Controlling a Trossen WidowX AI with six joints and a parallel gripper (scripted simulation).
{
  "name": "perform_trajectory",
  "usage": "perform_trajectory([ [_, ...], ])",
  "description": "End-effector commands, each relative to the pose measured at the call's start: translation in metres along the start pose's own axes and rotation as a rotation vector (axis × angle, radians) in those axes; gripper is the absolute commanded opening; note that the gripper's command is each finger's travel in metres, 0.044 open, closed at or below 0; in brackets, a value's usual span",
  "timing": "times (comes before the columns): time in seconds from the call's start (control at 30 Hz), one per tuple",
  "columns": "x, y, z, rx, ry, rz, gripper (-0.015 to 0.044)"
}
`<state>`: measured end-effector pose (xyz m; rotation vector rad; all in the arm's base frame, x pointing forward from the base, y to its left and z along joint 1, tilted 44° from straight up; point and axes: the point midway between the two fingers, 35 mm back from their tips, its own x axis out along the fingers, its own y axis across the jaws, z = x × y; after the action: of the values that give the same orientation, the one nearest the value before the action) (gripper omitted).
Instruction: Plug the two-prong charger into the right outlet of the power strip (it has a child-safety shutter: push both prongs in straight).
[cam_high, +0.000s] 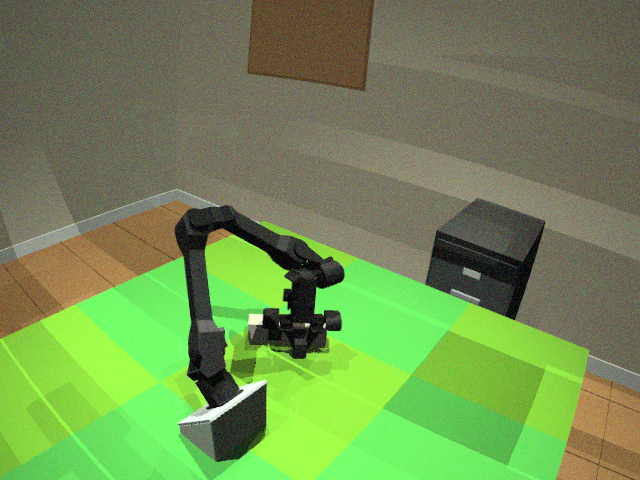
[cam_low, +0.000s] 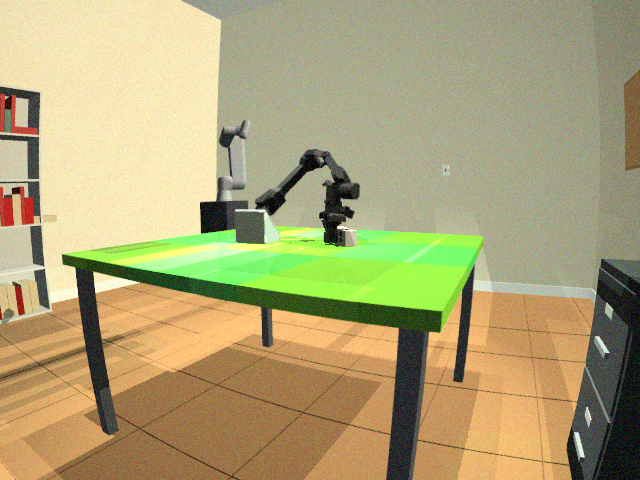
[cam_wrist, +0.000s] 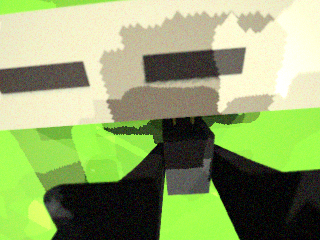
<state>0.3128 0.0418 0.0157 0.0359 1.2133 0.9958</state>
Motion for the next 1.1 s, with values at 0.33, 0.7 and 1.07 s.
perform_trajectory([
  [0.33,0.000,0.001,0.005,0.006,-0.003,0.005,0.0000],
  [0.7,-0.001,0.001,0.009,0.006,-0.003,0.005,0.0000],
  [1.07,-0.001,0.001,0.013,0.006,-0.003,0.005,0.0000],
])
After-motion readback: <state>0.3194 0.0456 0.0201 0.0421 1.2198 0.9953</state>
